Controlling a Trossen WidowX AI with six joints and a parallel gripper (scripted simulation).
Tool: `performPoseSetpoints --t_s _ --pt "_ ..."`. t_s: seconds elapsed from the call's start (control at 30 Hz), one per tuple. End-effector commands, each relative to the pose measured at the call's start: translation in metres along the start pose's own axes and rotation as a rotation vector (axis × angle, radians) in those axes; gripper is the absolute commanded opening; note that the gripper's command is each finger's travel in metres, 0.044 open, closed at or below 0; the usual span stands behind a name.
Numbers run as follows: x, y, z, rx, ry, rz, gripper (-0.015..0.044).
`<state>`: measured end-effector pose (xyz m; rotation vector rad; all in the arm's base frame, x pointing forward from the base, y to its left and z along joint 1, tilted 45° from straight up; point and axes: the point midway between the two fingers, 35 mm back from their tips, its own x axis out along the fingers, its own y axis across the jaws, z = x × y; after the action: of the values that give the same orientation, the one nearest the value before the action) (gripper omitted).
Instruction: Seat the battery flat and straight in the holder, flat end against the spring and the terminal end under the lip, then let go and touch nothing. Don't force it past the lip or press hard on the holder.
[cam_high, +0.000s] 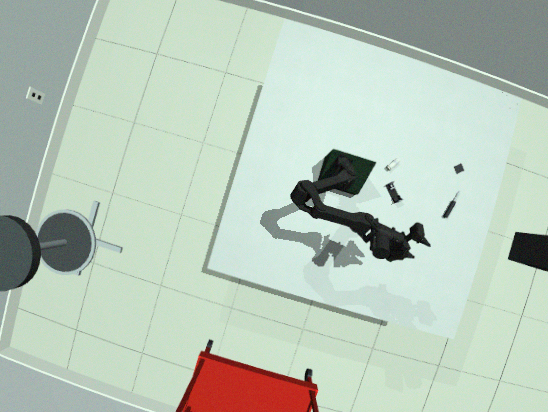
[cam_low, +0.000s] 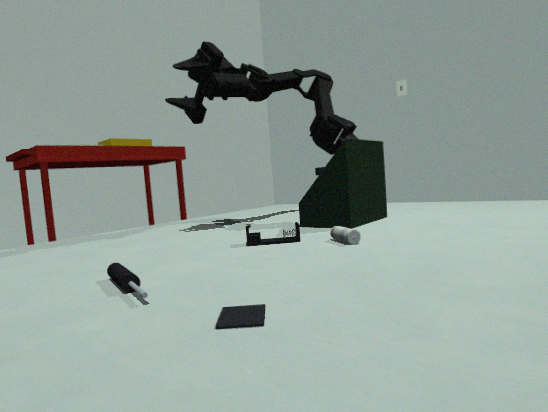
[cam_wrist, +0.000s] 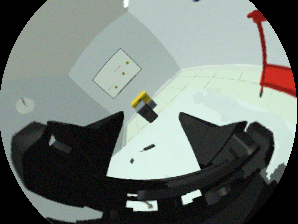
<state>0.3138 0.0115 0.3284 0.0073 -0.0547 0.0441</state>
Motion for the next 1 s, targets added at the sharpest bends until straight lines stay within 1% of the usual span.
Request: performPoseSetpoints --t_s 0.0,0.07,0.17,0.33,0.43,0.53,0.73,0.97 --pt "0.001 0.000 -0.001 -0.001 0.006 0.001 0.0374" --pt "0.007 0.004 -0.013 -0.014 0.050 0.009 0.0321" --pt "0.024 0.018 -0.053 -0.061 0.197 0.041 0.0248" --pt "0.041 0.035 -0.112 -0.143 0.410 0.068 0.0248" --pt "0.048 0.050 -0.162 -0.234 0.592 0.087 0.0248" --pt "0.046 0.064 -0.212 -0.346 0.769 0.114 0.0248" --pt "0.023 0.080 -0.303 -0.626 1.096 0.162 0.0248" --pt "-0.023 0.078 -0.386 -1.039 1.423 0.222 0.0248"
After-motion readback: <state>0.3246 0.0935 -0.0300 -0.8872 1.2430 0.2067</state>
